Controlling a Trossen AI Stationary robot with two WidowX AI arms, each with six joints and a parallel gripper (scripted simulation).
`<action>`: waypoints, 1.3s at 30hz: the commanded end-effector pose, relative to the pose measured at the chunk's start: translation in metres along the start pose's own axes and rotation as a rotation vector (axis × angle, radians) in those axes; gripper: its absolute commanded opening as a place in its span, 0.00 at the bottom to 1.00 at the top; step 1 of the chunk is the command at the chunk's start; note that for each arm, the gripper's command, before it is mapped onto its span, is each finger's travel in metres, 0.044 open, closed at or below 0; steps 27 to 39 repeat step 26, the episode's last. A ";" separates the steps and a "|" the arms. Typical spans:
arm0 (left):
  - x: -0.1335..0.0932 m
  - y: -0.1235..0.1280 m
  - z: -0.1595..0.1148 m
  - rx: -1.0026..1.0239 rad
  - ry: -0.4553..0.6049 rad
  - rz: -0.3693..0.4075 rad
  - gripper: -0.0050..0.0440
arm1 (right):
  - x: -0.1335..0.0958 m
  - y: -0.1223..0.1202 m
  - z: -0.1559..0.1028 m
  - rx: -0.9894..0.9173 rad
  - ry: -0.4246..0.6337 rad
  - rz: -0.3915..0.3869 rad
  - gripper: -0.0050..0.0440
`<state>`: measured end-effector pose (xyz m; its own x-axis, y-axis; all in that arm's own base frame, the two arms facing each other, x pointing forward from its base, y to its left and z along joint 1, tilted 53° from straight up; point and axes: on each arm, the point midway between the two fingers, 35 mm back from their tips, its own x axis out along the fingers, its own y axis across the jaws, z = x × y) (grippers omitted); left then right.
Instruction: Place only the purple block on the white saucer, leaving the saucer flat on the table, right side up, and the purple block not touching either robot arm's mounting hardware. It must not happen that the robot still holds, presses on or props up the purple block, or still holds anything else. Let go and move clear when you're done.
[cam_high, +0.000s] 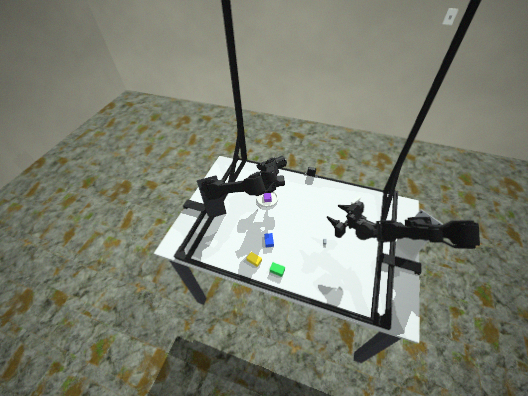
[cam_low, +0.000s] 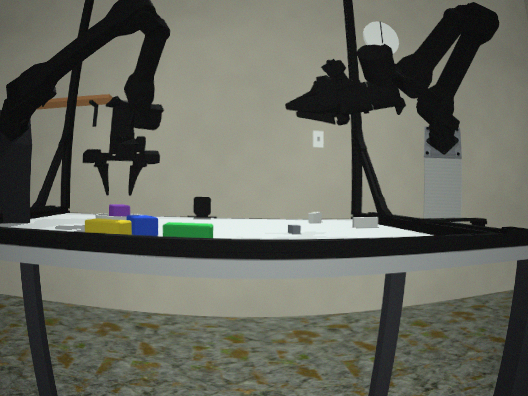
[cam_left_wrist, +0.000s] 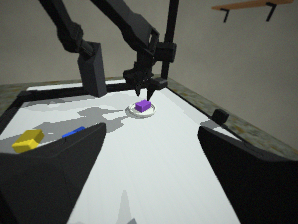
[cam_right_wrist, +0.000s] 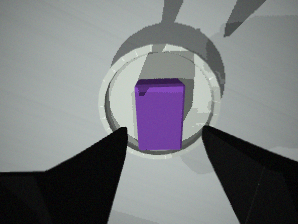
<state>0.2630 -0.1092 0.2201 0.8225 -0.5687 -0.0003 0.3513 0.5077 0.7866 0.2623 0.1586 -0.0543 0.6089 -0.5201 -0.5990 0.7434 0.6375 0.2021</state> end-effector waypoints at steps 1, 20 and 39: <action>0.000 0.000 0.001 0.005 -0.004 -0.001 0.92 | -0.001 0.001 0.000 0.007 0.002 0.001 0.79; 0.000 0.000 0.001 0.005 -0.004 -0.001 0.92 | -0.001 0.001 0.000 0.007 0.002 0.001 0.92; 0.000 0.000 0.001 0.005 -0.004 -0.001 0.92 | -0.001 0.001 0.000 0.007 0.002 0.001 0.92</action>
